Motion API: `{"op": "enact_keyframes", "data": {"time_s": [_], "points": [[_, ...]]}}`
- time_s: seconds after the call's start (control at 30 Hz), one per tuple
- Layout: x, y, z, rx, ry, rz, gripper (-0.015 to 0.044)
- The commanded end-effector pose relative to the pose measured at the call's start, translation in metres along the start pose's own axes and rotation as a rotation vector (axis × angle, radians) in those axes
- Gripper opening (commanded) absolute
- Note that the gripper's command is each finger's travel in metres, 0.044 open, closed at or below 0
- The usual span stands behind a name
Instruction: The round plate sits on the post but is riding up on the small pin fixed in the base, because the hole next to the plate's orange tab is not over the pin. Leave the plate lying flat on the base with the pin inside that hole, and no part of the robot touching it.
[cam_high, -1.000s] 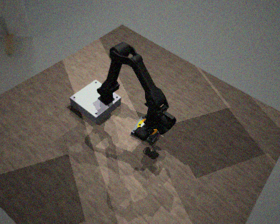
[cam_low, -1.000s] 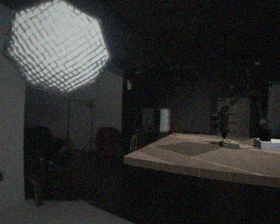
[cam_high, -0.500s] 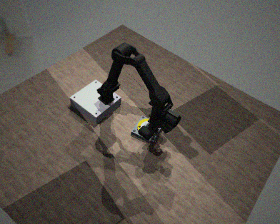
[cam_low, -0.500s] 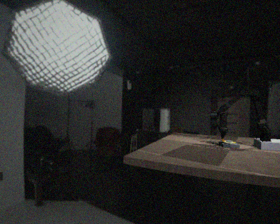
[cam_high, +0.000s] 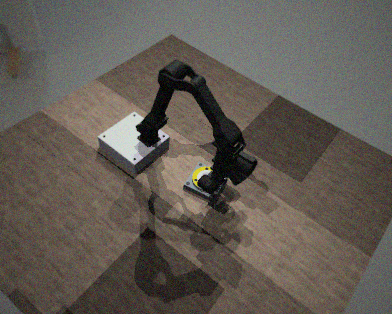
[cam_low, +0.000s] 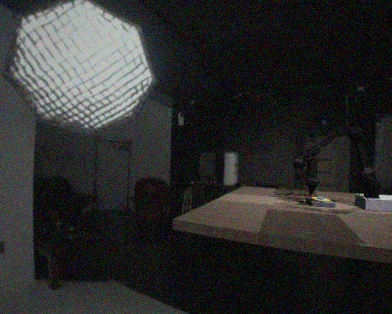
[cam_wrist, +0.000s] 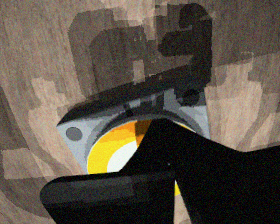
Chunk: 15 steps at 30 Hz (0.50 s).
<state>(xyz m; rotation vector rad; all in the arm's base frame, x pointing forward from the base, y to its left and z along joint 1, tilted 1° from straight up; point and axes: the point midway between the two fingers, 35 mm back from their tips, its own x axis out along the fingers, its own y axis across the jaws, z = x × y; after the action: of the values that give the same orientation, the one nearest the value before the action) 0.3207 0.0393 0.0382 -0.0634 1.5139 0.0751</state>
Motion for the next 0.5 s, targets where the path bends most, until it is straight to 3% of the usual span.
{"op": "enact_keyframes", "data": {"time_s": [0.0, 0.23, 0.47], "points": [[0.001, 0.004, 0.0, 0.003, 0.006, 0.005, 0.0], [0.002, 0.008, 0.001, 0.003, 0.005, 0.005, 0.0], [-0.033, 0.007, -0.001, 0.003, 0.005, 0.005, 0.0]]}}
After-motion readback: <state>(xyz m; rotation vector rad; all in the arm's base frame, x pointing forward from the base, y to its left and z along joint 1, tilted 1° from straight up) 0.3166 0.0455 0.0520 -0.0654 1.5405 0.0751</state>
